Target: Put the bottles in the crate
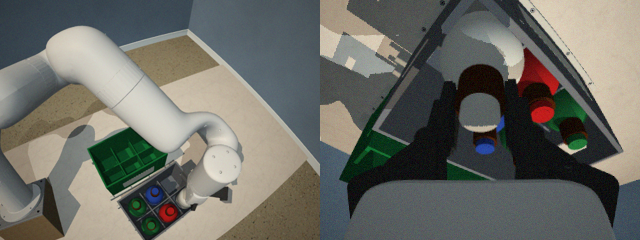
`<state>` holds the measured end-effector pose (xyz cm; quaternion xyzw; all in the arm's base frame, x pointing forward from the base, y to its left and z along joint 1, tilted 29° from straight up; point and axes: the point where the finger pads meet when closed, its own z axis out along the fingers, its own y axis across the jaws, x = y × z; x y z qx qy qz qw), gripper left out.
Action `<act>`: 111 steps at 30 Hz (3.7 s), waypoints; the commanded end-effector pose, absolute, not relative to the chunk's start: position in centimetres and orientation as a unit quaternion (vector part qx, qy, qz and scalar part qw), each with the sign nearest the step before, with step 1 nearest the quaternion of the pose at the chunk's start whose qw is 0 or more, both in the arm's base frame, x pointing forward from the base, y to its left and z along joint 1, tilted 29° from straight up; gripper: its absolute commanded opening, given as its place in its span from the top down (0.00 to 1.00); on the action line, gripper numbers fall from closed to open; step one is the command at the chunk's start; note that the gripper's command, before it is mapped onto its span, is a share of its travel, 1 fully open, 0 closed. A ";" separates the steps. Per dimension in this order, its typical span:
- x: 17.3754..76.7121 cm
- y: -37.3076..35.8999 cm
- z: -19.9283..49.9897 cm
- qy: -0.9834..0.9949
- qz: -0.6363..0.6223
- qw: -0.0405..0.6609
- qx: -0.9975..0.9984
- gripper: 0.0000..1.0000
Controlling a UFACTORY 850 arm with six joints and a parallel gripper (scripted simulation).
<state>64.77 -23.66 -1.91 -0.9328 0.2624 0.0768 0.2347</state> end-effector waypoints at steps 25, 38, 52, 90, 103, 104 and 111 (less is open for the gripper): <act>64.9 -25.7 1.8 0.262 0.076 0.234 -0.933 1.00; 65.0 -26.7 3.7 0.262 0.076 0.234 -0.933 1.00; 65.0 -27.7 5.5 0.262 0.076 0.234 -0.933 1.00; 64.9 -29.4 8.8 0.262 0.076 0.234 -0.933 1.00; 63.1 -28.0 9.6 0.262 0.076 0.234 -0.933 1.00; 62.9 -27.9 9.6 0.262 0.076 0.234 -0.933 1.00; 62.2 -27.3 10.0 0.262 0.076 0.234 -0.933 1.00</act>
